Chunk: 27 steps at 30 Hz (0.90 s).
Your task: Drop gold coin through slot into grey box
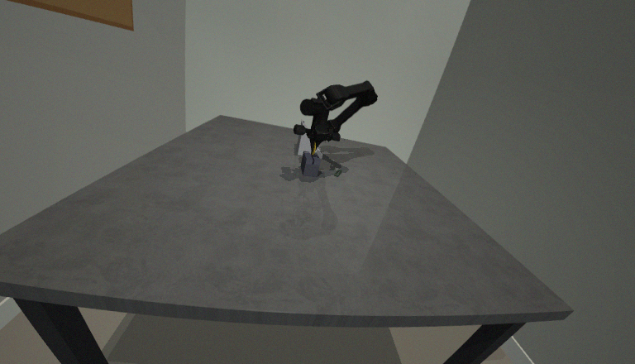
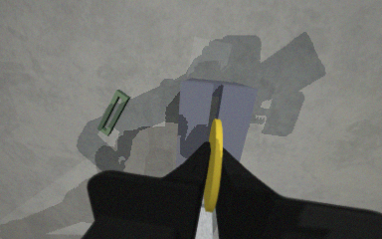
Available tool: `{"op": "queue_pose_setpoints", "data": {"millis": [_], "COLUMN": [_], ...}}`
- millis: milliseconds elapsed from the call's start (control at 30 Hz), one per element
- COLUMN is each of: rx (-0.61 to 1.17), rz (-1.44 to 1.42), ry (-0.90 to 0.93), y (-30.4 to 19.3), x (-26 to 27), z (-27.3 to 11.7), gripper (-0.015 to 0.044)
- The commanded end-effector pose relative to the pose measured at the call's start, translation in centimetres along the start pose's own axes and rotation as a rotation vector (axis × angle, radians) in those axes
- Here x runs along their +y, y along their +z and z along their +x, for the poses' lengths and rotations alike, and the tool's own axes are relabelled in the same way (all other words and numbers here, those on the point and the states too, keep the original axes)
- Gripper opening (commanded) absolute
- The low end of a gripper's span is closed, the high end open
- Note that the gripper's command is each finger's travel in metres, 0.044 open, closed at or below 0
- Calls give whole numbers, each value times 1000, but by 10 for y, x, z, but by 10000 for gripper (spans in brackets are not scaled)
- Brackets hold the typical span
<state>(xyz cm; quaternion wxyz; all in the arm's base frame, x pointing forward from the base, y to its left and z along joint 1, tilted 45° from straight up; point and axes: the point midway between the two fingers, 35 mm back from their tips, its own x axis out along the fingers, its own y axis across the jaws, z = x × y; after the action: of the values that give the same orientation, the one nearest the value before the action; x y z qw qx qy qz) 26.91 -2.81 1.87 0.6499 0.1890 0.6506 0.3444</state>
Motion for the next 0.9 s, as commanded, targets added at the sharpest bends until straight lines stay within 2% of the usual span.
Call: {"op": "queue_pose_setpoints", "data": {"millis": [0,200,400,700,867], "rx": [-4,-4,-1,-1,-1], "rz": [6,7,0,0,1], "ry": [5,5,0,0,-1], "y": [0,0,0,0,0], "x": [0,0,0,0,0], "z": [3,6,3,3,-12], "gripper": [0,0,157,161,292]}}
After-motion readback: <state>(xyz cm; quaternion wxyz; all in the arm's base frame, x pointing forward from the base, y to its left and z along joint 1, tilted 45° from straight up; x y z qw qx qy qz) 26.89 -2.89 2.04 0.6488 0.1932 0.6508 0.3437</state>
